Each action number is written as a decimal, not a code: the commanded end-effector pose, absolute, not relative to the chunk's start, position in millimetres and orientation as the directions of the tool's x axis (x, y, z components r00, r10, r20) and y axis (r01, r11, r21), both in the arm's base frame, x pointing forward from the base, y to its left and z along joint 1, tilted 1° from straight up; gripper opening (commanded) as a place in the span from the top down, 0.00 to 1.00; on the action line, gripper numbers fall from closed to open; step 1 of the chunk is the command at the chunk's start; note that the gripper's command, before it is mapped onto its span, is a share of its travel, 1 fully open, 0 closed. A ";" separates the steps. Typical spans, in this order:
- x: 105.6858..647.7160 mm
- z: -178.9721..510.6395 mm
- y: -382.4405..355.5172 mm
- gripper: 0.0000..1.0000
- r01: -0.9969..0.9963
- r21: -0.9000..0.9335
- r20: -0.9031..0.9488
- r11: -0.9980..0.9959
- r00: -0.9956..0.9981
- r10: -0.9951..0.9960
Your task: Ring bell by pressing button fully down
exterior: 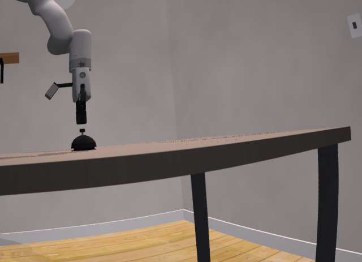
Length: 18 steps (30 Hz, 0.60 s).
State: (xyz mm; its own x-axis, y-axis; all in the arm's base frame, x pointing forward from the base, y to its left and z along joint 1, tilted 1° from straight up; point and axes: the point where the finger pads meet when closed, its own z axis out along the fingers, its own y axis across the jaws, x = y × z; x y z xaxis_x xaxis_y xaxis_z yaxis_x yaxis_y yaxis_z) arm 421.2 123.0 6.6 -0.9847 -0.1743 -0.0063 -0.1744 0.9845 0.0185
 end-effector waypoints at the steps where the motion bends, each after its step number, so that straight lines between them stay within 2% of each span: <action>1: 423.0 4.7 123.6 1.00 -0.174 0.019 -0.011 0.984 -0.985 -0.174; 18: 423.1 -0.4 123.7 1.00 -0.174 0.019 -0.011 0.984 -0.985 -0.174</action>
